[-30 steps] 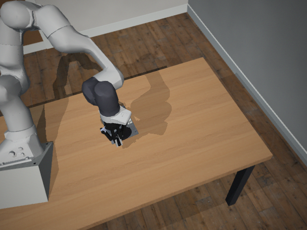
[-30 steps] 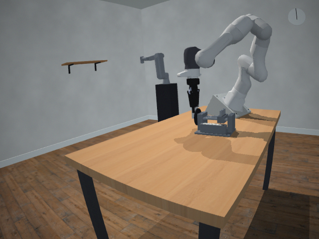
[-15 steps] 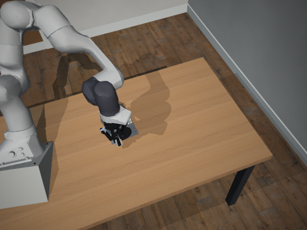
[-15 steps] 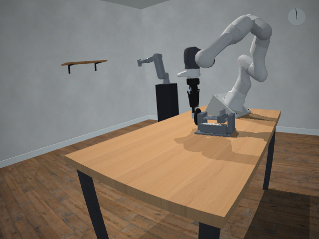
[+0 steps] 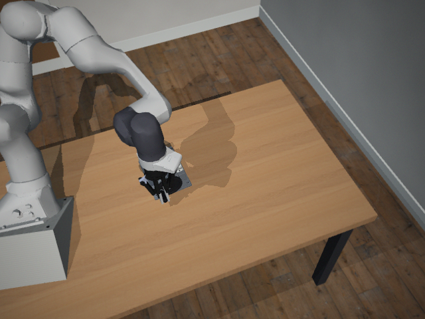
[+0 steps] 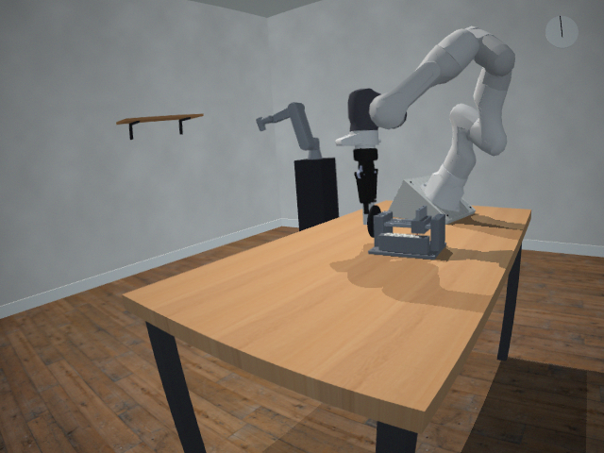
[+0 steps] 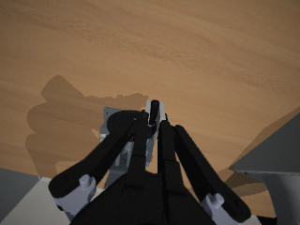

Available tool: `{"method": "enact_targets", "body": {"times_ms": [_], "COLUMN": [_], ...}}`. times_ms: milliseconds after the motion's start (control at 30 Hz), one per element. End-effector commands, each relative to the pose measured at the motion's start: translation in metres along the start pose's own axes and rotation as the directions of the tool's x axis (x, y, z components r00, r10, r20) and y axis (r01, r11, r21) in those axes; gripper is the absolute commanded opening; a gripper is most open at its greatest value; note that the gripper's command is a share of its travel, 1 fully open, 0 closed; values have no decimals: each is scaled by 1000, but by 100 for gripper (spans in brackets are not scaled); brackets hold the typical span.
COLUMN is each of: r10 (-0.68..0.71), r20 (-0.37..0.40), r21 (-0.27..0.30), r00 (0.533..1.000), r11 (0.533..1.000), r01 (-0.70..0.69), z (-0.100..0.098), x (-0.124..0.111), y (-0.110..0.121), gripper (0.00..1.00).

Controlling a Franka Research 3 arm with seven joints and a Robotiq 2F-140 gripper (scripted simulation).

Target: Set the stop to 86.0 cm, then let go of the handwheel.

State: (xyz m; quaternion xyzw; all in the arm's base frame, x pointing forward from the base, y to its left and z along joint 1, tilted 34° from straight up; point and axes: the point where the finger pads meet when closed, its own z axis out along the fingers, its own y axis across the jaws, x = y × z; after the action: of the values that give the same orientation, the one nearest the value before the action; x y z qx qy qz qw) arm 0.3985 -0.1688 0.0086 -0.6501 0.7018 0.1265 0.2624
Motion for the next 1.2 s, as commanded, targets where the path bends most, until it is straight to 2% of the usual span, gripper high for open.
{"method": "enact_targets", "body": {"times_ms": [0,1167], "r10": [-3,-3], "r20": [0,0], "r21": [1,1], "r00": [1000,1000], "r11": [1000,1000], "r01": [3,3], "z": [1,-10], "x": [0,0], "y": [0,-2], "gripper": [4,4]}}
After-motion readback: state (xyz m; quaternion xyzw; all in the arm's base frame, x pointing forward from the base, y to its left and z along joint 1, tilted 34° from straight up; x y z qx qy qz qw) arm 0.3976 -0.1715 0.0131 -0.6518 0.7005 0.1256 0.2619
